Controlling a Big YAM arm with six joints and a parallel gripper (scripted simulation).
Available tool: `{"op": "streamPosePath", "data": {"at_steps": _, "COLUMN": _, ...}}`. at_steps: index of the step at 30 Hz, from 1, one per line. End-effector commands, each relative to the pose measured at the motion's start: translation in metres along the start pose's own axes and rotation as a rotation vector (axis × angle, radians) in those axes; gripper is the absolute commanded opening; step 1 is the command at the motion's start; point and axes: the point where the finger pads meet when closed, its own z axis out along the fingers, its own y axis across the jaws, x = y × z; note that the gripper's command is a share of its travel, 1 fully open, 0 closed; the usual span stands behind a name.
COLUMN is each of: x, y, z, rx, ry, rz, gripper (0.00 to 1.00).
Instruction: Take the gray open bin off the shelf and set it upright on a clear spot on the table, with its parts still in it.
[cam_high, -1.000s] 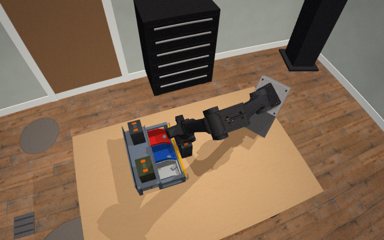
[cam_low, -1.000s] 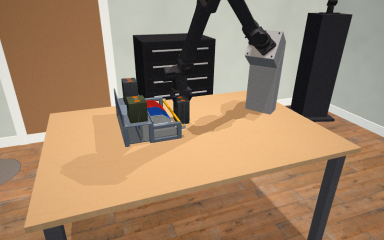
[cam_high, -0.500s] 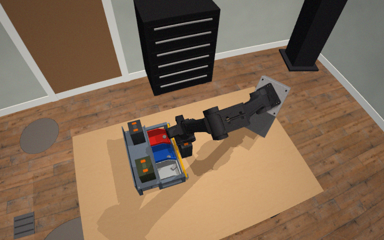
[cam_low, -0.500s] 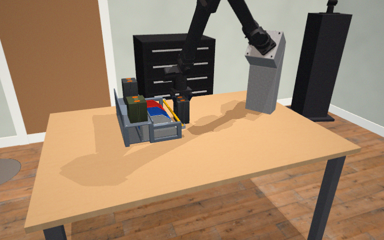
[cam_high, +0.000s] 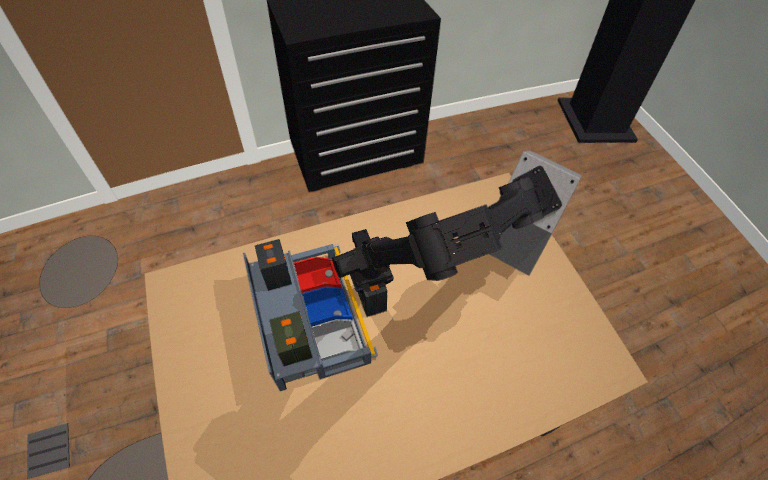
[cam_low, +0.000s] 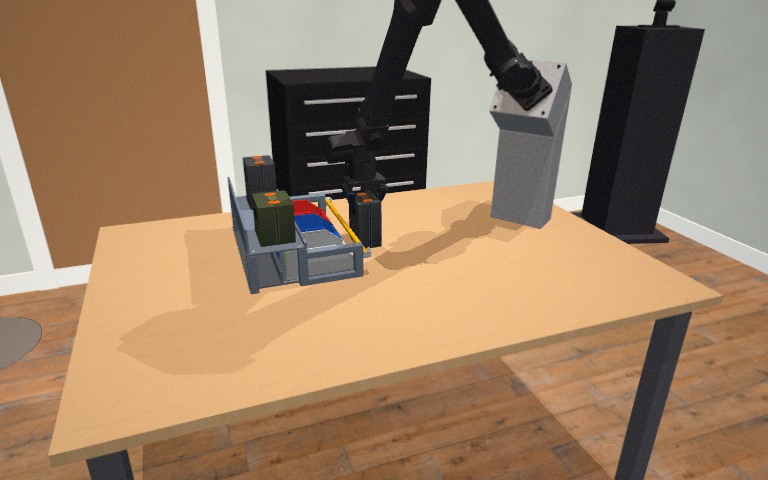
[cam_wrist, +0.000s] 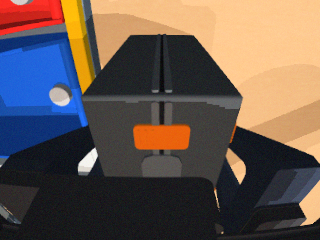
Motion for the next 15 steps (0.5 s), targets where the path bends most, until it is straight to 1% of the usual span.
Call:
{"op": "streamPosePath", "data": {"at_steps": 1, "x": -0.0042, "y": 0.0099, "z": -0.0228, "rx": -0.028, "ry": -0.014, "rz": 0.002, "gripper": 0.0}}
{"op": "streamPosePath", "data": {"at_steps": 15, "x": -0.004, "y": 0.0096, "z": -0.0295, "rx": -0.028, "ry": -0.014, "rz": 0.002, "gripper": 0.0}}
